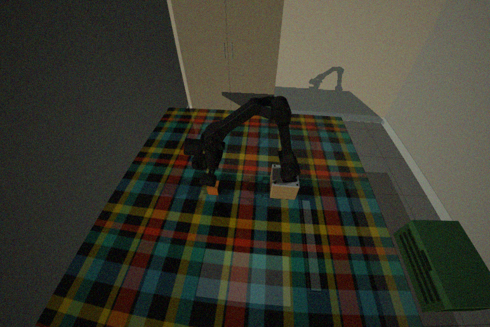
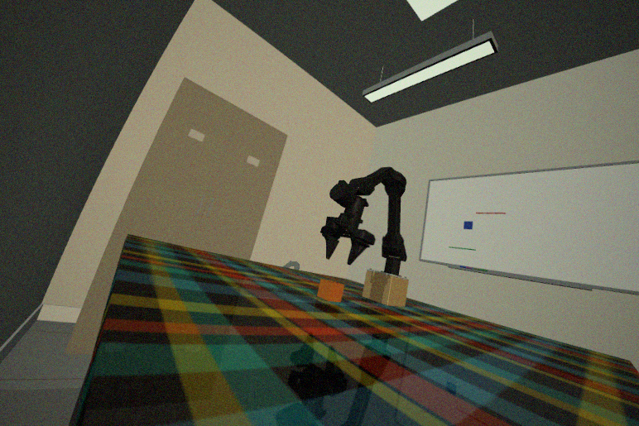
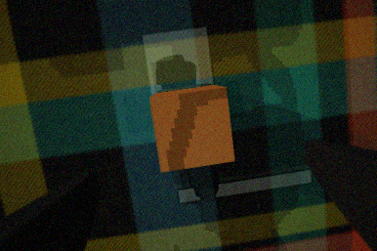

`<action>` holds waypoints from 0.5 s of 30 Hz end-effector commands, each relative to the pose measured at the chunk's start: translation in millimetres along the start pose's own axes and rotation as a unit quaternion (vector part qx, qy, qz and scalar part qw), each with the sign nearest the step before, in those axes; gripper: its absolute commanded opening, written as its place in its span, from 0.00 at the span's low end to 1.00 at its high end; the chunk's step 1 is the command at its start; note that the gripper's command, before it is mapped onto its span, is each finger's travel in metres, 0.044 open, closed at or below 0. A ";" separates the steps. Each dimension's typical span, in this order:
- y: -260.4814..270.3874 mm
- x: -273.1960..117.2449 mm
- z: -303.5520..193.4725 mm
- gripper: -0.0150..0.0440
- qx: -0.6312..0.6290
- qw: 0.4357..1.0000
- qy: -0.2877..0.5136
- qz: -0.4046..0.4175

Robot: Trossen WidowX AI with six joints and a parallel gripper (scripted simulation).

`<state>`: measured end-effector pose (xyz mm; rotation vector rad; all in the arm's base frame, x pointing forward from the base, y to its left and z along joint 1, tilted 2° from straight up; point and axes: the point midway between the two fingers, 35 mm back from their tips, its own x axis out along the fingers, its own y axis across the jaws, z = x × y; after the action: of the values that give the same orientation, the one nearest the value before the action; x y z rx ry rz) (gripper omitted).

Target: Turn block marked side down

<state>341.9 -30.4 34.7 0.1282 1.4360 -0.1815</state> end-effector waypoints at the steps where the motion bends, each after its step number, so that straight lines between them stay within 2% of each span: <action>1: -0.2 -6.6 7.3 1.00 0.000 0.998 0.062 0.004; 6: -0.2 -7.0 7.5 1.00 0.001 0.998 0.065 0.004; 10: 0.0 25.1 3.3 1.00 0.001 0.998 0.065 0.004; 15: 0.0 27.8 2.8 1.00 0.001 0.998 0.065 0.004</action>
<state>349.9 -32.8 12.2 0.1479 1.5598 -0.1762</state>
